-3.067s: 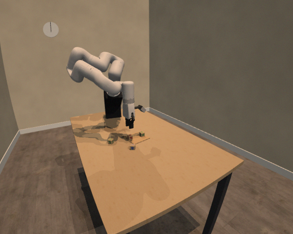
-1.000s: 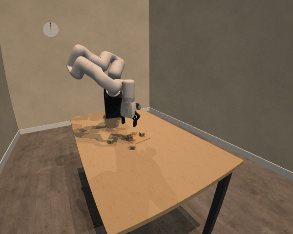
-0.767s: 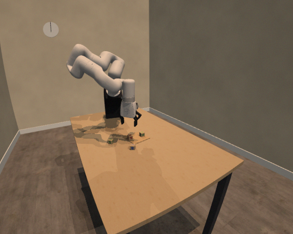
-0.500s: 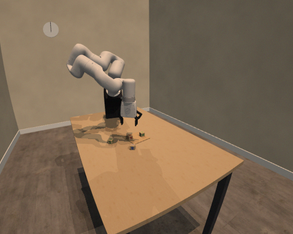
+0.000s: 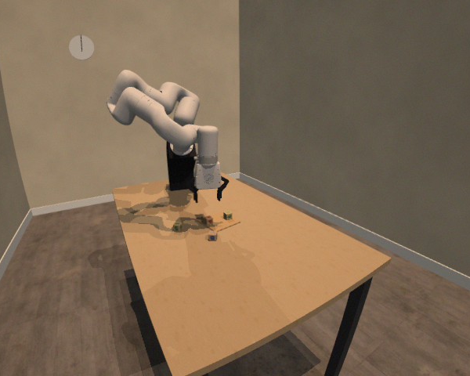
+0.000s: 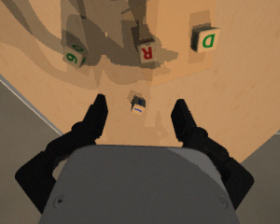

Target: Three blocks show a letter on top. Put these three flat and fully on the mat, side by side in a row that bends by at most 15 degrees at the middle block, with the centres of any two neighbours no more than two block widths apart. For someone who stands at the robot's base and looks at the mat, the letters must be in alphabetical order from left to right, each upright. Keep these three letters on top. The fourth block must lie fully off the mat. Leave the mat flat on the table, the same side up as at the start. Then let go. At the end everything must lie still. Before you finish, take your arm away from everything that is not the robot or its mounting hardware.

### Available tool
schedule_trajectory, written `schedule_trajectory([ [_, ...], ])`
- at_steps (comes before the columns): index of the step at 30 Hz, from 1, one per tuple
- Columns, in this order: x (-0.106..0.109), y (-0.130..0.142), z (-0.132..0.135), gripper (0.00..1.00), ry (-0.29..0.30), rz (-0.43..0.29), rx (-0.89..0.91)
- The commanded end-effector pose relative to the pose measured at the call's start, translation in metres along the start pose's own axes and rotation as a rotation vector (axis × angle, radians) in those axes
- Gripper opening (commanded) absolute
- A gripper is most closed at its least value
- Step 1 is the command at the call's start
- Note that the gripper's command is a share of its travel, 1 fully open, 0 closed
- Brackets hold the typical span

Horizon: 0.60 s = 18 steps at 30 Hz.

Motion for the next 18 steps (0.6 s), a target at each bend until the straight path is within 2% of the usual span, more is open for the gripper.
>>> schedule_trajectory([
  [1,0.002,0.005,0.000,1.00,0.008,0.008,0.139],
  [12,0.004,0.016,0.000,1.00,0.015,0.009,0.455],
  [14,0.004,0.016,0.000,1.00,0.015,0.009,0.455],
  [18,0.005,0.022,0.000,1.00,0.019,0.007,0.600],
])
Point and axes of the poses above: the point where the finger pads meet when closed, its own x axis back along the fingers, its own z axis across the jaws, y = z × x, the point moved 3 cm from there along x, back along the fingers, and after that the axes turned 8 degrees about x, right-handed, at the moved point
